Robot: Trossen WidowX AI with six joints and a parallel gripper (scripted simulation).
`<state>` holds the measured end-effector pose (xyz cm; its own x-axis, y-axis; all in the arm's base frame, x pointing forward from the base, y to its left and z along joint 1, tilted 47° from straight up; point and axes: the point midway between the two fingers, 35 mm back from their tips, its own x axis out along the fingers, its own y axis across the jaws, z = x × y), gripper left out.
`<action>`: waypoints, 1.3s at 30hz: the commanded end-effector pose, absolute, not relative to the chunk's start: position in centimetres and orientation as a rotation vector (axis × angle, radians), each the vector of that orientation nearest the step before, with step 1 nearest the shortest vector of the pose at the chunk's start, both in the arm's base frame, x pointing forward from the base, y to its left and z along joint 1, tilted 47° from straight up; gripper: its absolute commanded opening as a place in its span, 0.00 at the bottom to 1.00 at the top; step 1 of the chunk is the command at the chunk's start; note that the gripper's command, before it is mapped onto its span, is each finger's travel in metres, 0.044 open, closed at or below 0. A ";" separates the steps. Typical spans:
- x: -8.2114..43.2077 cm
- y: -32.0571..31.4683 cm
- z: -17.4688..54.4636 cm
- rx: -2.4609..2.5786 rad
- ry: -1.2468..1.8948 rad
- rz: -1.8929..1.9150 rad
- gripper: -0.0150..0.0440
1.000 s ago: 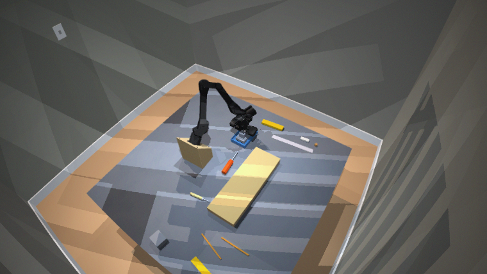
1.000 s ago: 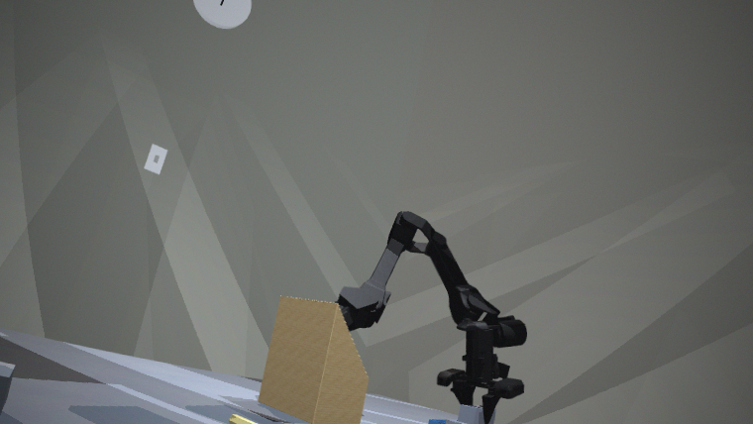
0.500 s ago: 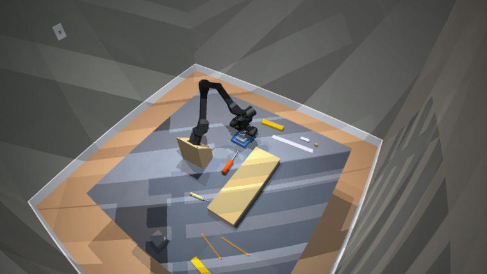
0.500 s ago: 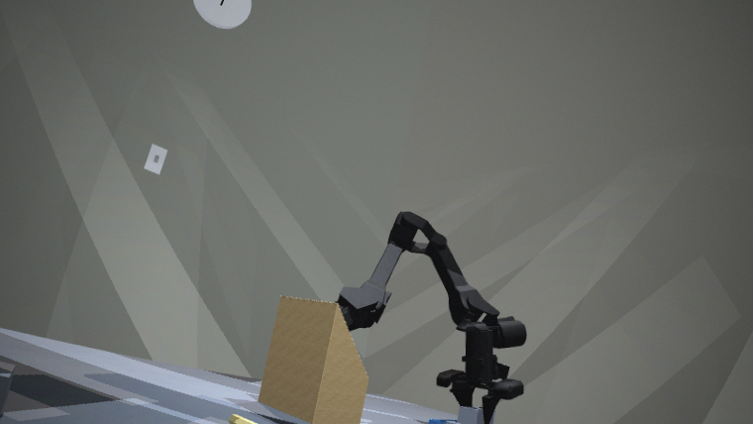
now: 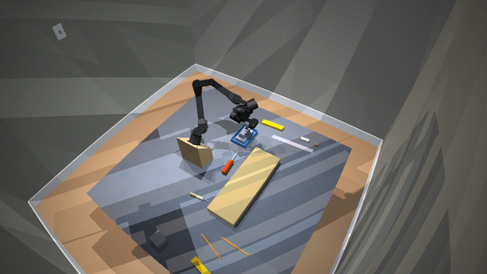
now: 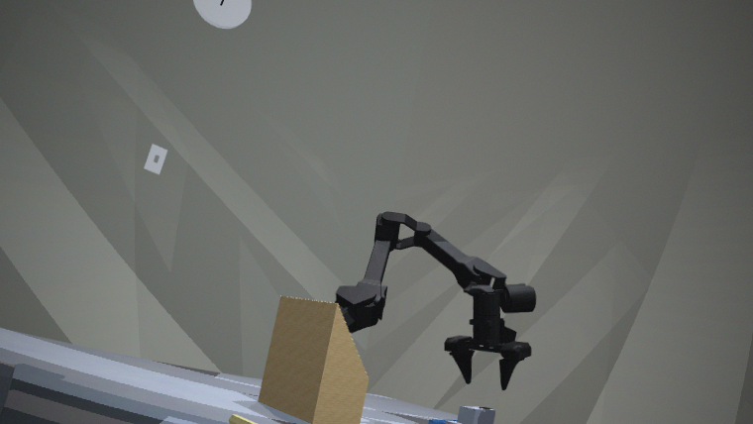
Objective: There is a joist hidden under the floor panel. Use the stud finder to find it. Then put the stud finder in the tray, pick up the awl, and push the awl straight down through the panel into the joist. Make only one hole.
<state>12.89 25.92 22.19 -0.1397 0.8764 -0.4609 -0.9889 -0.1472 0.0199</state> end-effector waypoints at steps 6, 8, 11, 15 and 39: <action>19.6 24.3 17.7 -0.401 0.544 1.516 1.00; 22.4 22.9 15.5 -0.396 0.621 1.444 1.00; 25.5 20.6 12.4 -0.381 0.722 1.353 1.00; 28.8 16.8 8.3 -0.351 0.851 1.247 1.00; 22.7 -6.7 -16.9 0.183 1.490 0.858 1.00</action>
<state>26.35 -4.65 -13.42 -0.0912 0.5594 -0.8239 -0.4746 0.7029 0.5298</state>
